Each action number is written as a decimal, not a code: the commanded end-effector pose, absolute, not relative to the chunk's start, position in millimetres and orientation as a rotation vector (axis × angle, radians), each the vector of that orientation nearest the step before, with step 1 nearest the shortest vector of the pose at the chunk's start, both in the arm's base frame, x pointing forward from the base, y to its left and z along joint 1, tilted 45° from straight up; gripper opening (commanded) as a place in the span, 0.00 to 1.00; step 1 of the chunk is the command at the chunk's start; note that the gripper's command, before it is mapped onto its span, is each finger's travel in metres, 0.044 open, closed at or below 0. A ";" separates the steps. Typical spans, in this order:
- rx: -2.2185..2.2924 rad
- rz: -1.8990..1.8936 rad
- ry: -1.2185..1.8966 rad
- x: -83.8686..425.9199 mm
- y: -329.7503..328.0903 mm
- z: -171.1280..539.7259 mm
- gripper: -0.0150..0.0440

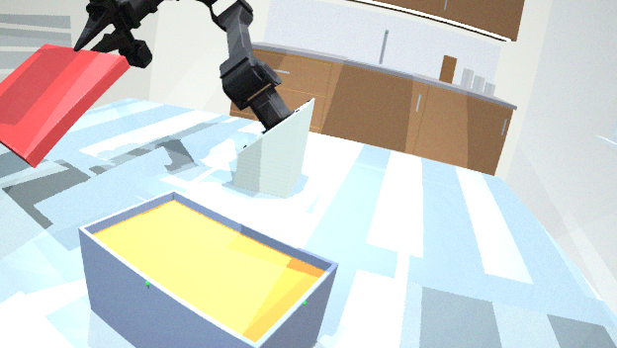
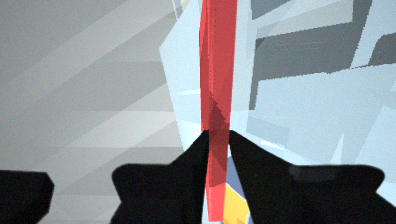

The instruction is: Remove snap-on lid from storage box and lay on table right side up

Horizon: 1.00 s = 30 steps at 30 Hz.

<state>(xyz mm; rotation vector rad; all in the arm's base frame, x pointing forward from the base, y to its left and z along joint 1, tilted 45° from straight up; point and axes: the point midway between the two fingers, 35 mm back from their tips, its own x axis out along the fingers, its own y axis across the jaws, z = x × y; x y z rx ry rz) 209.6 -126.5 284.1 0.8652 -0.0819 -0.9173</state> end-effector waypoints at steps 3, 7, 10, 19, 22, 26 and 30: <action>0.866 -0.908 -0.080 210.5 -129.5 277.7 0.25; 0.866 -0.908 -0.080 210.2 -131.8 275.2 0.25; 0.866 -0.907 -0.081 209.9 -133.4 273.6 0.25; 0.865 -0.907 -0.081 209.2 -138.4 268.7 0.25; 0.865 -0.907 -0.082 208.9 -140.1 267.1 0.25; 0.865 -0.907 -0.082 208.6 -142.3 264.9 0.25; 0.865 -0.907 -0.082 208.3 -144.5 262.7 0.25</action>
